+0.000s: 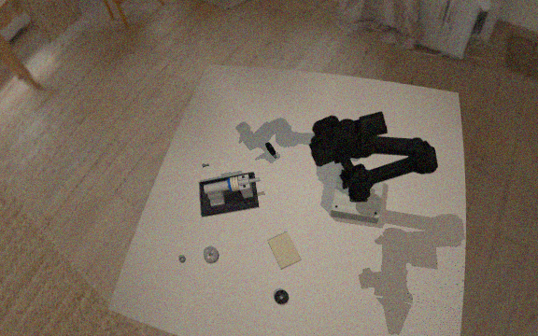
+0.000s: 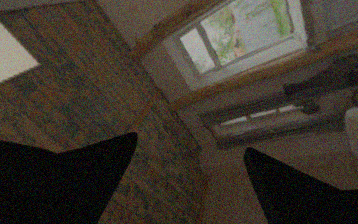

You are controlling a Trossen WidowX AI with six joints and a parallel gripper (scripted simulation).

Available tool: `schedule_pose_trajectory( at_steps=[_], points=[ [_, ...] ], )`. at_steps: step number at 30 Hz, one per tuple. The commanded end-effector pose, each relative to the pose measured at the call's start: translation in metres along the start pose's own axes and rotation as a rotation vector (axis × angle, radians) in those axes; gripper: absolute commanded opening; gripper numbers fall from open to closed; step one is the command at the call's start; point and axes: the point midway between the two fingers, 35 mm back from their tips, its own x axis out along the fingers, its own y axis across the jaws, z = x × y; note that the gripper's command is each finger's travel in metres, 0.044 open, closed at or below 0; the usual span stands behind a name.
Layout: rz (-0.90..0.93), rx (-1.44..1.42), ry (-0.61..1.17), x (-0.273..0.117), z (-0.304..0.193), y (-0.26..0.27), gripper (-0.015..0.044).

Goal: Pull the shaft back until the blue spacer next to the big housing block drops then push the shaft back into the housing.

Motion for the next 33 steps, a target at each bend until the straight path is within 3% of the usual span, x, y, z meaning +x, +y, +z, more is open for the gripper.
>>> schedule_pose_trajectory(
  at_steps=[1, 12, 18, 26, 33],
  points=[
    [0.007, 0.024, -0.001, 0.000, 0.002, 0.001, 0.0426],
    [0.396, 1.412, -0.108, 0.002, 0.117, 0.070, 0.0440],
    [0.633, 1.946, -0.062, -0.008, 0.170, 0.087, 0.0440],
    [0.982, 2.535, 0.109, -0.027, 0.230, 0.096, 0.0440],
    [1.351, 2.951, 0.408, -0.049, 0.280, 0.095, 0.0440]
  ],
)
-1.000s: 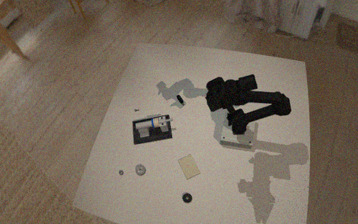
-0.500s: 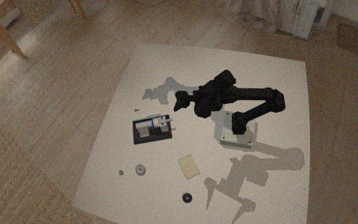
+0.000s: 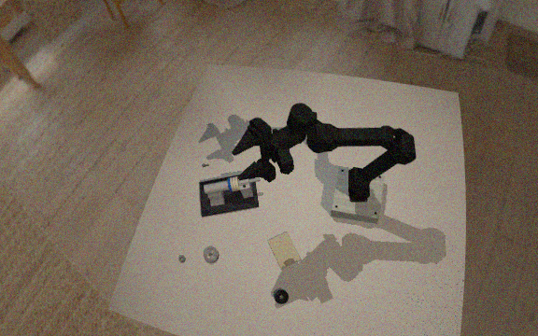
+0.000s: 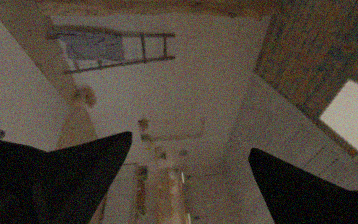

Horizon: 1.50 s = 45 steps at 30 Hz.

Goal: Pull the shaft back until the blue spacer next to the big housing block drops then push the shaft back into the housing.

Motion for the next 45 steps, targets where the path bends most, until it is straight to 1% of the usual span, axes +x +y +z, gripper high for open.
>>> schedule_pose_trajectory(
  at_steps=[1, 8, 14, 20, 25, 29, 34, 39, 45],
  points=[
    [0.082, 0.833, 0.269, 0.018, -0.067, 0.037, 0.0440],
    [0.063, 1.367, 0.495, 0.020, -0.105, 0.074, 0.0440],
    [-0.025, 1.800, 0.724, 0.016, -0.134, 0.108, 0.0440],
    [-0.187, 2.188, 0.978, 0.005, -0.157, 0.146, 0.0440],
    [-0.400, 2.470, 1.212, -0.008, -0.171, 0.178, 0.0440],
    [-0.664, 2.666, 1.414, -0.021, -0.180, 0.202, 0.0440],
    [-1.108, 2.813, 1.655, -0.040, -0.190, 0.231, 0.0440],
    [-1.609, 2.797, 1.852, -0.059, -0.196, 0.255, 0.0440],
    [-2.295, 2.620, 1.938, -0.079, -0.201, 0.276, 0.0440]
  ],
)
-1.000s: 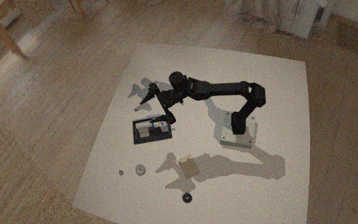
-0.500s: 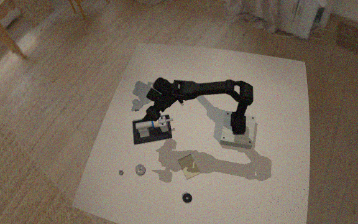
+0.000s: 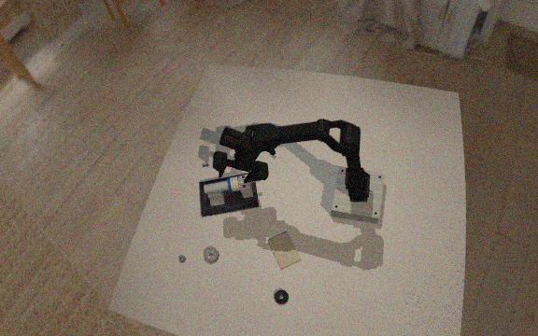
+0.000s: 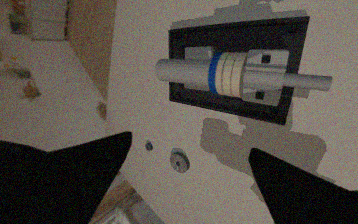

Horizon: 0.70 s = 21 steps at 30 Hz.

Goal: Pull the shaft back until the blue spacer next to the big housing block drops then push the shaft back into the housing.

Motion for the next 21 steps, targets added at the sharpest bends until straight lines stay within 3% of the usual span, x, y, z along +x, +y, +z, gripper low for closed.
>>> schedule_pose_trajectory(
  at_steps=[1, 9, 21],
  points=[
    [-0.299, 0.929, -0.270, 0.027, 0.037, -0.050, 0.0440],
    [-0.382, 1.404, -0.519, 0.032, 0.053, -0.084, 0.0440],
    [-0.383, 1.423, -0.531, 0.032, 0.053, -0.084, 0.0440]
  ],
)
